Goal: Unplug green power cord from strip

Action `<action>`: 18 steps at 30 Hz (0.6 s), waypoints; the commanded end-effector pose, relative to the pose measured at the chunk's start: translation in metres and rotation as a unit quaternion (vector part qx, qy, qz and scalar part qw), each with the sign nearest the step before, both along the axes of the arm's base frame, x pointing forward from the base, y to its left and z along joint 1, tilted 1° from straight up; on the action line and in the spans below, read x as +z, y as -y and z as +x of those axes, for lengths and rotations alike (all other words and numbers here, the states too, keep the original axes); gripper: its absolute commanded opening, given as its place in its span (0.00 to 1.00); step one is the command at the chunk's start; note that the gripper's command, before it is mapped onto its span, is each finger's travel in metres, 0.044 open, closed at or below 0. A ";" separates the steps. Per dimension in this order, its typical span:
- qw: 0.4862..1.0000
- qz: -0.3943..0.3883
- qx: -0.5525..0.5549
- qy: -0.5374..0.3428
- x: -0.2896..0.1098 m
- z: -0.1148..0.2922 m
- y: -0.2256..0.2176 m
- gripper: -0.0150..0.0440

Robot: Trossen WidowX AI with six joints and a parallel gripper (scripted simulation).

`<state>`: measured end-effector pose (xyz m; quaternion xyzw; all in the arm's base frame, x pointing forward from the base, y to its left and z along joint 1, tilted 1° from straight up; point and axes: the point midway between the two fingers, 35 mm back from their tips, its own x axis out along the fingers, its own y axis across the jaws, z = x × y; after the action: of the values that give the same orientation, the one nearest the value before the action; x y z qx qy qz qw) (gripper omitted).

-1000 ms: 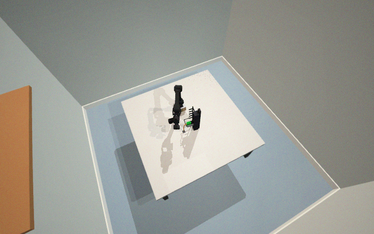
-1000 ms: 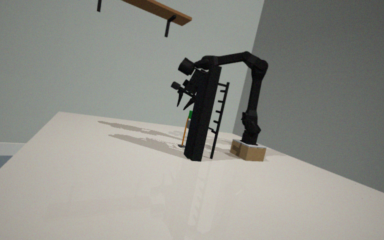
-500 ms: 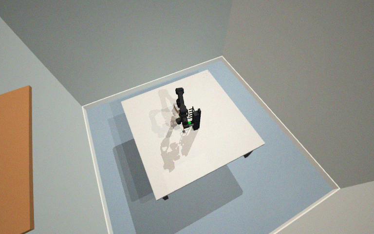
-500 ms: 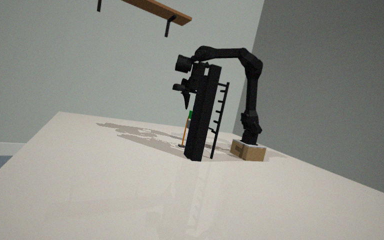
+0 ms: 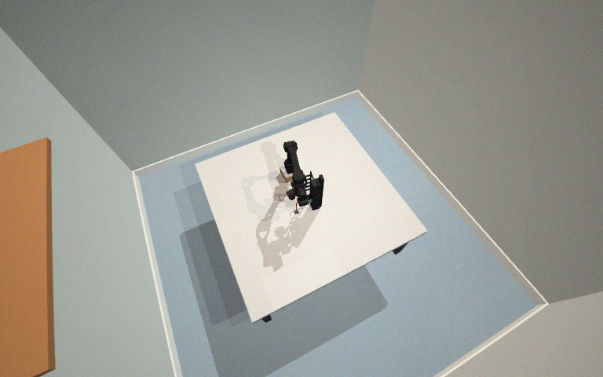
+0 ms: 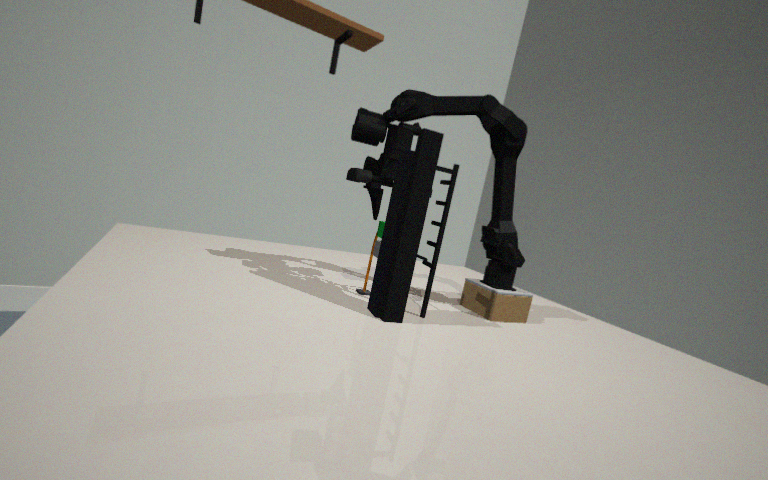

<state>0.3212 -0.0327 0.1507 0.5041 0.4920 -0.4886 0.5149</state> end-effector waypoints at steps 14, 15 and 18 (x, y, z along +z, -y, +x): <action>1.000 0.003 -0.003 0.001 0.000 -0.002 -0.023 0.53; 1.000 0.003 -0.003 0.001 -0.001 -0.002 -0.023 0.53; 1.000 0.003 -0.003 0.001 -0.004 -0.001 -0.023 0.53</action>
<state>0.3199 -0.0109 0.1491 0.5045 0.4928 -0.4876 0.5147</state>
